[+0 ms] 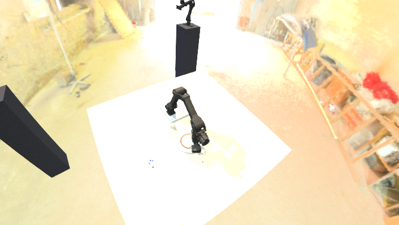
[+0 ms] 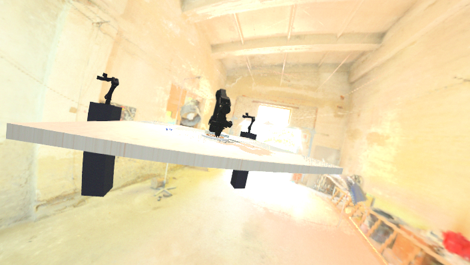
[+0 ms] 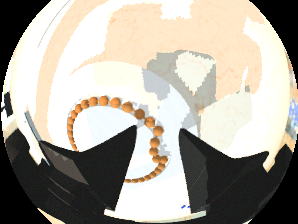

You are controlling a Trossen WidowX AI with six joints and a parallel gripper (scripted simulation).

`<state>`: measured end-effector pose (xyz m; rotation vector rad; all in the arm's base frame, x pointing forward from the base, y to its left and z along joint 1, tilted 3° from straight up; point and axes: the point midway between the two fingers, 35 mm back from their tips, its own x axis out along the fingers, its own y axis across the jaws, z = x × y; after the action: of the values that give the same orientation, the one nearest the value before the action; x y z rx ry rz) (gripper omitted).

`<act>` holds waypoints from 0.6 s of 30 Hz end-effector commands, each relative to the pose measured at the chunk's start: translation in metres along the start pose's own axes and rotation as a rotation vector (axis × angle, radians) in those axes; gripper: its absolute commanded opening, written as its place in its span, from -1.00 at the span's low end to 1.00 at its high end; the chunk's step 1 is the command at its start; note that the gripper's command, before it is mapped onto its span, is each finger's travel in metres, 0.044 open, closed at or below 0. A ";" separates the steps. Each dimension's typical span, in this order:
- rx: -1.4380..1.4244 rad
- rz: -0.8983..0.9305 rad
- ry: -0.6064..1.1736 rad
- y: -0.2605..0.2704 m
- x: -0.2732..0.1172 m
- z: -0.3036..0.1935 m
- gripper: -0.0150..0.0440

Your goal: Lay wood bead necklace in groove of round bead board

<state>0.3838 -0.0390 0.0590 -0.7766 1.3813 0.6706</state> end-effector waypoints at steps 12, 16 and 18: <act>-0.004 0.002 0.002 0.001 -0.005 -0.001 1.00; -0.004 0.002 0.002 0.001 -0.005 -0.001 1.00; -0.004 0.002 0.002 0.001 -0.005 -0.001 1.00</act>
<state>0.3815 -0.0385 0.0626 -0.7754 1.3853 0.6736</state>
